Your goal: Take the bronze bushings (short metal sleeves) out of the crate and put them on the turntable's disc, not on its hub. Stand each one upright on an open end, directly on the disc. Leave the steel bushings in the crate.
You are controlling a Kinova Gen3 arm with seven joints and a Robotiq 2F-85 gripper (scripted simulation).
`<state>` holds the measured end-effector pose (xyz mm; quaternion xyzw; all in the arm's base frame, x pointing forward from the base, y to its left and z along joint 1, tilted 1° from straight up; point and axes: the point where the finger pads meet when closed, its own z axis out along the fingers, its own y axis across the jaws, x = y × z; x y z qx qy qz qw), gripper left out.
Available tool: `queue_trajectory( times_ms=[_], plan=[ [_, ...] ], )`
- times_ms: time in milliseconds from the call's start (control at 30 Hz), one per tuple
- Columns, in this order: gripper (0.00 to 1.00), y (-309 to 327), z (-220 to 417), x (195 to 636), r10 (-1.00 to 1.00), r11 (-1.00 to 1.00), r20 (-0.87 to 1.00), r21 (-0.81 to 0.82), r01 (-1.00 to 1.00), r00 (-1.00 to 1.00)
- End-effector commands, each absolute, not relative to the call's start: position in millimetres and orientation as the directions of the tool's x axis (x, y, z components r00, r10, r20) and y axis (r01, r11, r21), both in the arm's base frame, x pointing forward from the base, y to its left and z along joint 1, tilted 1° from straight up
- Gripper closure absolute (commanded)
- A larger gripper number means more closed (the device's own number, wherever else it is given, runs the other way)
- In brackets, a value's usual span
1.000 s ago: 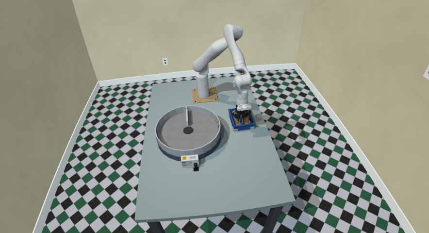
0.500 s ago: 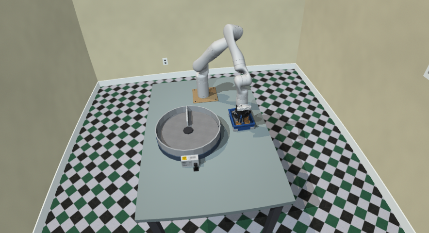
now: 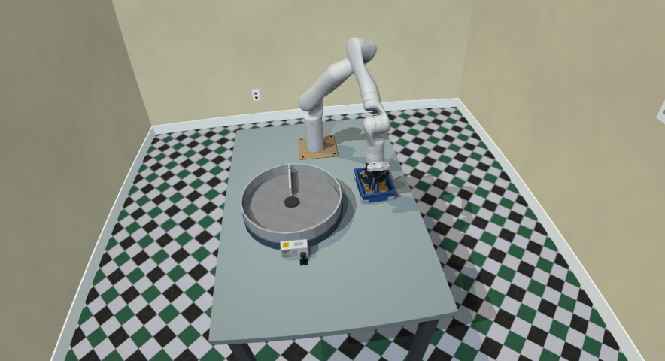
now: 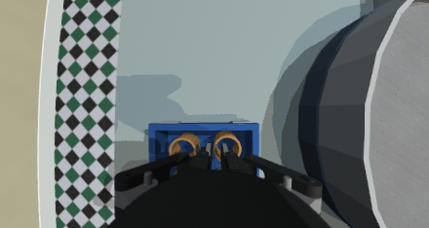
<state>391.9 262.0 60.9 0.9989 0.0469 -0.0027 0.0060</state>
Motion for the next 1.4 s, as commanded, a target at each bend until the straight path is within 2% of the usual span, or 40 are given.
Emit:
queue_trajectory(
  times_ms=[0, 1367],
  plan=[
    [0.88, 261.1, 58.8, 392.0, 0.101, -0.995, -0.005, 0.012, 0.101, 0.995],
    [0.88, 260.9, 34.0, 392.6, 0.100, -0.995, -0.005, 0.012, 0.100, 0.995]
  ],
)
